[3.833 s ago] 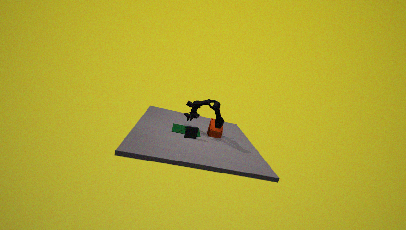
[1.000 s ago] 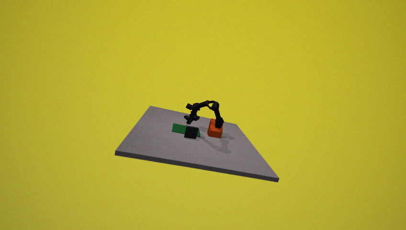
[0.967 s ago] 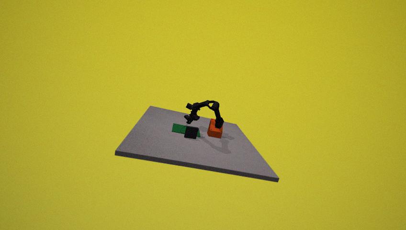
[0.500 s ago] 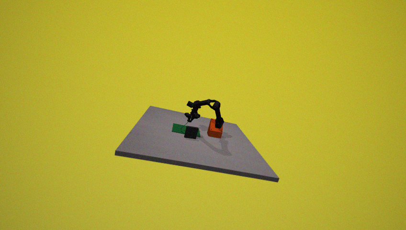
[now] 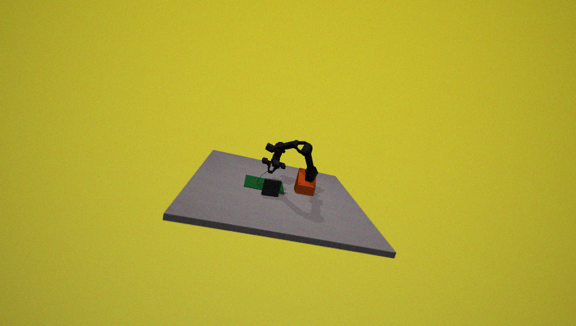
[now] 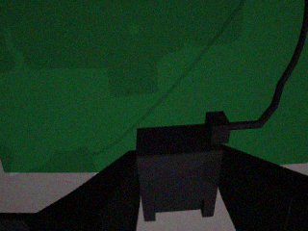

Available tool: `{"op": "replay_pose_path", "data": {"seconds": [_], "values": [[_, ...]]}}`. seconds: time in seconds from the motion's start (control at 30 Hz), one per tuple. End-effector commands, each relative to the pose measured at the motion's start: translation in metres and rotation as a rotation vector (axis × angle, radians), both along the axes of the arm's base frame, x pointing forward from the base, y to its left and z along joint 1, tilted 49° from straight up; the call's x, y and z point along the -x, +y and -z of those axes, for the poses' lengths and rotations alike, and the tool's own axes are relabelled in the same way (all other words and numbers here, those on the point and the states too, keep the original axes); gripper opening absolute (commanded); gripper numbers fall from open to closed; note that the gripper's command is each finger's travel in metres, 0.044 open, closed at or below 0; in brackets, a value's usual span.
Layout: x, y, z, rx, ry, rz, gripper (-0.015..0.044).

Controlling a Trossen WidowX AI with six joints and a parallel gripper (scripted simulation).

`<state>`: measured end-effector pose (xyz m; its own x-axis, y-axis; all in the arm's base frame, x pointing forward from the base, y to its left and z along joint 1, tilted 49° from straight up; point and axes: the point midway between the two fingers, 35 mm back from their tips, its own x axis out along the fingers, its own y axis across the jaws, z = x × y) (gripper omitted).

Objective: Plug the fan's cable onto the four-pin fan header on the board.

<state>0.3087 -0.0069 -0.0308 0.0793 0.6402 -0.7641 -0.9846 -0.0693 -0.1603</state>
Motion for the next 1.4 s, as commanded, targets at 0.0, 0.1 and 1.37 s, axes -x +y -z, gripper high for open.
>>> {"op": "replay_pose_path", "data": {"seconds": [0.0,0.1,1.37], "values": [[0.001,0.000,-0.001,-0.021,0.096,0.104,0.0000],[0.002,0.000,0.000,-0.033,0.168,0.178,0.0000],[0.020,-0.001,-0.002,-0.124,1.099,1.102,0.0000]]}}
